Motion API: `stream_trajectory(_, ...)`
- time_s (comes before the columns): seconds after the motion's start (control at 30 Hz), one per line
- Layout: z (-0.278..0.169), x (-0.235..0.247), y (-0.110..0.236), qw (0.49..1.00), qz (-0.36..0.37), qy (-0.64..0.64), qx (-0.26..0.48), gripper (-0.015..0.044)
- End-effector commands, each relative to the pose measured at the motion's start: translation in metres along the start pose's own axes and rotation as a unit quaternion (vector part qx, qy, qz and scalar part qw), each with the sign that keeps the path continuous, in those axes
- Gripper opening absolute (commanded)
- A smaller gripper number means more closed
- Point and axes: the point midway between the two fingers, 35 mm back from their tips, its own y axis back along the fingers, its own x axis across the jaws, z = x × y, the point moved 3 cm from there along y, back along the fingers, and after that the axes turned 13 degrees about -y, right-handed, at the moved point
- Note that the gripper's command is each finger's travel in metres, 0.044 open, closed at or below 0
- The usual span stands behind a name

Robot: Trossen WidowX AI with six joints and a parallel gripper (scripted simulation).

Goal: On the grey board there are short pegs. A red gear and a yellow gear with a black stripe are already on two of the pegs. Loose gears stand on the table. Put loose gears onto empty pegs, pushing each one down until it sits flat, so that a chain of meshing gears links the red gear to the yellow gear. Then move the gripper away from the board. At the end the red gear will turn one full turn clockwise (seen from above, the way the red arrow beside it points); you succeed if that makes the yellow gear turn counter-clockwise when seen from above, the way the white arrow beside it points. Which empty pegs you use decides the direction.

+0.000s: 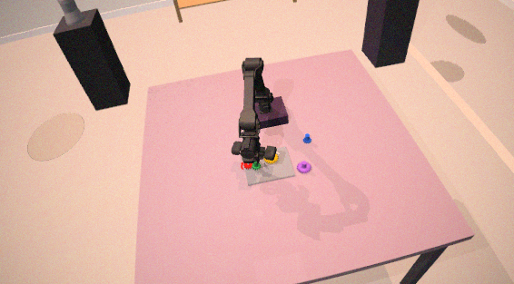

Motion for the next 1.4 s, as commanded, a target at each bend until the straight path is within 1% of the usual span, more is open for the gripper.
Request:
stream_trajectory(0.0, 0.000, -0.001, -0.001, 0.998, -0.002, 0.060, -0.001, 0.0000)
stream_trajectory(0.13, 0.001, -0.001, -0.002, 0.994, -0.002, 0.111, -0.001, 0.0000)
stream_trajectory(0.2, 0.001, -0.001, -0.003, 0.993, -0.002, 0.115, -0.001, 0.0000)
stream_trajectory(0.33, 0.001, -0.001, -0.003, 0.995, -0.002, 0.097, -0.001, 0.0000)
stream_trajectory(0.5, 0.001, 0.000, -0.005, 0.999, -0.002, 0.042, -0.001, 0.0000)
stream_trajectory(0.67, 0.001, 0.000, -0.002, 1.000, -0.001, 0.019, -0.001, 0.0131)
stream_trajectory(0.7, 0.002, 0.000, -0.002, 1.000, -0.001, 0.011, -0.001, 0.0140)
stream_trajectory(0.87, 0.003, 0.000, 0.008, 1.000, -0.001, -0.005, -0.002, 0.0140)
stream_trajectory(1.07, 0.002, 0.000, 0.044, 1.000, -0.001, -0.010, -0.002, 0.0140)
stream_trajectory(1.2, 0.002, 0.000, 0.045, 1.000, -0.001, -0.010, -0.002, 0.0140)
stream_trajectory(1.23, 0.001, 0.003, 0.037, 1.000, 0.000, -0.011, -0.001, 0.0166)
stream_trajectory(1.27, -0.003, 0.009, 0.038, 1.000, 0.000, -0.023, -0.001, 0.0193)
stream_trajectory(1.37, -0.029, 0.044, 0.038, 0.995, 0.002, -0.097, 0.001, 0.0271)
